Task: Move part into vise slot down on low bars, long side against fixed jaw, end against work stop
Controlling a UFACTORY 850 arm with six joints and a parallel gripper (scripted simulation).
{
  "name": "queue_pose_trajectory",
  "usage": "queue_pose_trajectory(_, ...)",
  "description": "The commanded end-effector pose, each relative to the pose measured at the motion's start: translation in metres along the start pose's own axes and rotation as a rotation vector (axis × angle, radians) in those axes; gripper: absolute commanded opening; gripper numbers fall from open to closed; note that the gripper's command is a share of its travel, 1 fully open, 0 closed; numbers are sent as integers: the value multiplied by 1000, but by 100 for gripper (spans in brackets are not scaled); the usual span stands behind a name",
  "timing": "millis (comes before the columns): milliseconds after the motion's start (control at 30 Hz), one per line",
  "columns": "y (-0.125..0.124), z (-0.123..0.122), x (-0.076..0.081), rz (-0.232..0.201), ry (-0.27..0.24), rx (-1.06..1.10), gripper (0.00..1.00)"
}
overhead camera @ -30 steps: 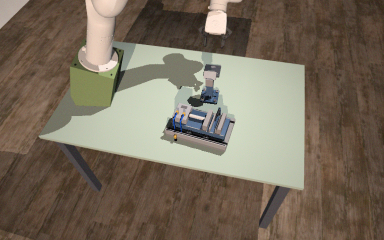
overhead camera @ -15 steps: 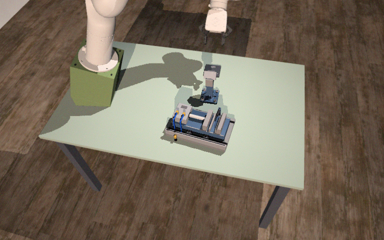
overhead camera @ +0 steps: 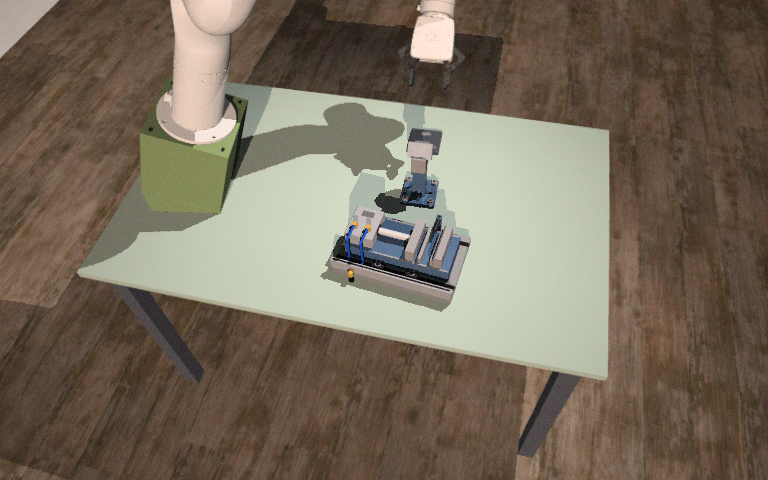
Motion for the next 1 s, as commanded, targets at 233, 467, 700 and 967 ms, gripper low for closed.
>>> queue_pose_trajectory(233, 1, 0, 4, -1, 1, -1, 89)
queue_pose_trajectory(467, 1, 0, 5, -1, 1, -1, 89)
queue_pose_trajectory(700, 1, 0, 6, -1, 1, -1, 89)
queue_pose_trajectory(967, 1, 0, 6, -1, 1, -1, 89)
Point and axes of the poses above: the point where the finger pads meet when closed, its own x axis back along the fingers, its own y axis across the jaws, z = x × y, the point moved 7 cm from there along x, back along the fingers, and after that the axes turned 8 degrees about x, right-handed, at the moved point
